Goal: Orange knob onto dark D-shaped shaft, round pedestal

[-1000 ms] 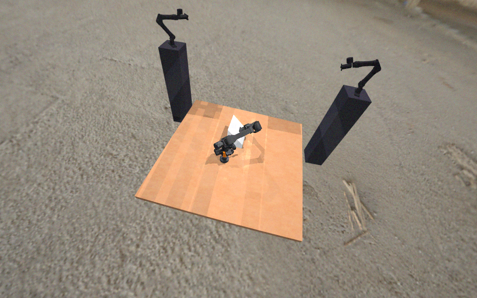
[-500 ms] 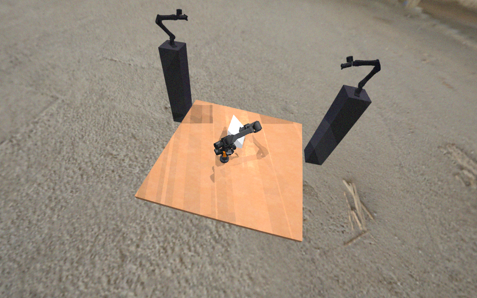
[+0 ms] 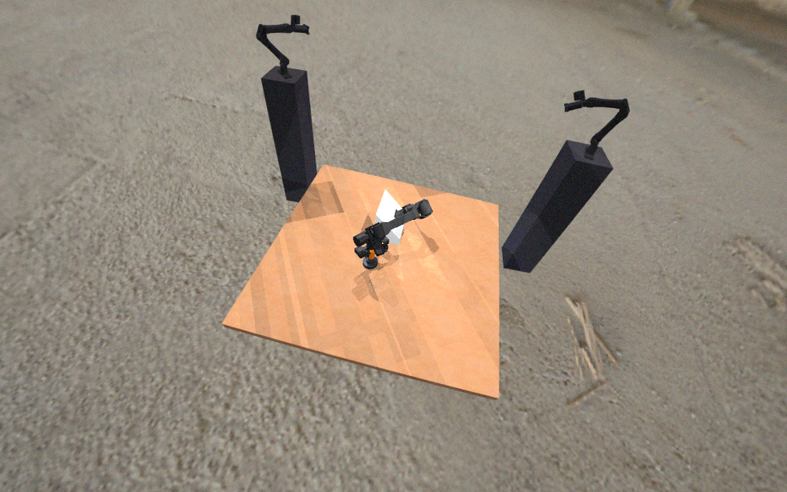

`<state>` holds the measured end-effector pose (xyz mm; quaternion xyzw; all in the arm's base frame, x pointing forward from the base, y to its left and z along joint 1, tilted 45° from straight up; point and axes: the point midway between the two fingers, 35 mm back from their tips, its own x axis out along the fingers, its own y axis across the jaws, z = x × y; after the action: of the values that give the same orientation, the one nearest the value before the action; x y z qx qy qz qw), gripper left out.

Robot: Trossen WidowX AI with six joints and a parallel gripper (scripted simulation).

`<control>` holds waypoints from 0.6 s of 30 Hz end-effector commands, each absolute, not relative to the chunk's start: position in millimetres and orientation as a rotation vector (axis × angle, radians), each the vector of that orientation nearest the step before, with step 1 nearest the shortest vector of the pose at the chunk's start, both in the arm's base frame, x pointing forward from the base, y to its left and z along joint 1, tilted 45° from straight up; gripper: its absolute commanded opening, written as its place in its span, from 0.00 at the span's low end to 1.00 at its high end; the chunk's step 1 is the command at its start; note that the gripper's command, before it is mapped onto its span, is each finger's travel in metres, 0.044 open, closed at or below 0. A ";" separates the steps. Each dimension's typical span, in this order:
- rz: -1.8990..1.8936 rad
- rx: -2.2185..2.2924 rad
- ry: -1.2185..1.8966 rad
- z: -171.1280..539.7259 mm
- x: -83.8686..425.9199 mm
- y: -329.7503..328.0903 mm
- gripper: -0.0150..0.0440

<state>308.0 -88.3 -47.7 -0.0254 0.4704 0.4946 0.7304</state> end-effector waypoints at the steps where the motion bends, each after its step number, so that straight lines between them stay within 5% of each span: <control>1: 1.093 -0.067 1.030 -48.3 308.7 -88.7 0.25; 18: 1.092 -0.067 1.029 -47.9 310.7 -90.8 0.25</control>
<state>308.8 -89.2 -49.4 -0.0265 0.4691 0.4964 0.7300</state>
